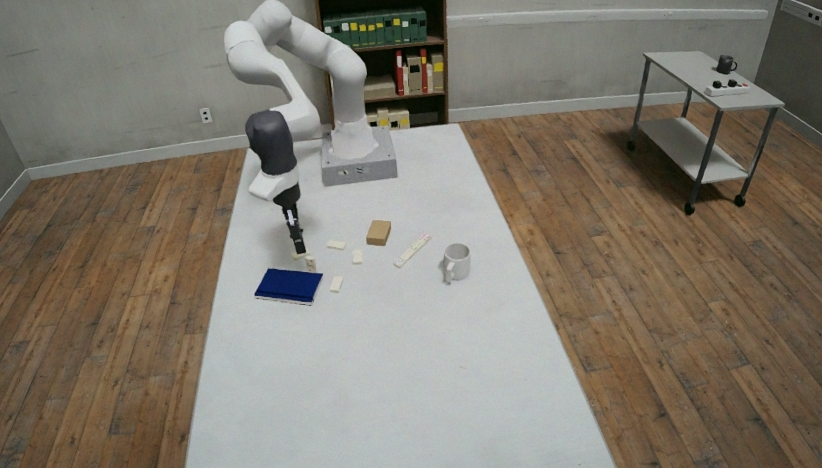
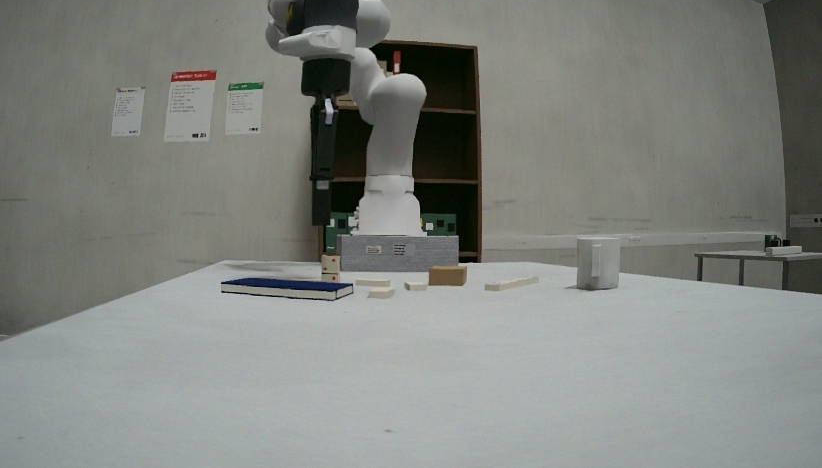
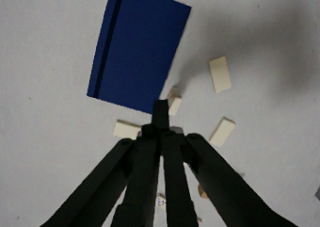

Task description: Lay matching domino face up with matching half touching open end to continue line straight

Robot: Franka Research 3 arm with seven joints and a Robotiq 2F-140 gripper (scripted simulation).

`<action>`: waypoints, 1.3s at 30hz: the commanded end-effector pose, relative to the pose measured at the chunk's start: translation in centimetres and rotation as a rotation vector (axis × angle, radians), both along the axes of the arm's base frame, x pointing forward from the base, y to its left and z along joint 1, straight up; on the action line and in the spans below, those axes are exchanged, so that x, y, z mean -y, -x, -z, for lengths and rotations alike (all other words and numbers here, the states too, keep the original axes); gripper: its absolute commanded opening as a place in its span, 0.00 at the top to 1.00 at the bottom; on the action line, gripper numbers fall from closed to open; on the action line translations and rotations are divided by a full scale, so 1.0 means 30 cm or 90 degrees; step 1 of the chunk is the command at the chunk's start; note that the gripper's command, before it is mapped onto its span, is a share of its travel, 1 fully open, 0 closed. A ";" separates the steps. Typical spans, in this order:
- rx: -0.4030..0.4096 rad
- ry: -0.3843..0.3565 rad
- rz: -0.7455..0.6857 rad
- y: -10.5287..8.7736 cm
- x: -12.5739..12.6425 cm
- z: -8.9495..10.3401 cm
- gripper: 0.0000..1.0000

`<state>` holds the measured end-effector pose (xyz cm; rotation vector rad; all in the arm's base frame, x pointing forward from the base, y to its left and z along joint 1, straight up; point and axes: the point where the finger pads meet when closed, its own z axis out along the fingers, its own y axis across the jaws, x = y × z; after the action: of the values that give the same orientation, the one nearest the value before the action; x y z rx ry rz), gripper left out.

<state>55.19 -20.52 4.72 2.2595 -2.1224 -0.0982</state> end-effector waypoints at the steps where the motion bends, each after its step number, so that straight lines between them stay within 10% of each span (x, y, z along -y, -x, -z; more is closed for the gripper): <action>1: 0.002 0.007 0.178 -0.011 -0.011 0.039 0.90; 14: -0.020 -0.006 0.411 -0.014 -0.014 0.164 0.90; 39: -0.033 0.014 0.868 0.059 -0.047 0.167 0.90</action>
<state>53.10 -19.57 -0.44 0.7885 -2.9802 -0.1977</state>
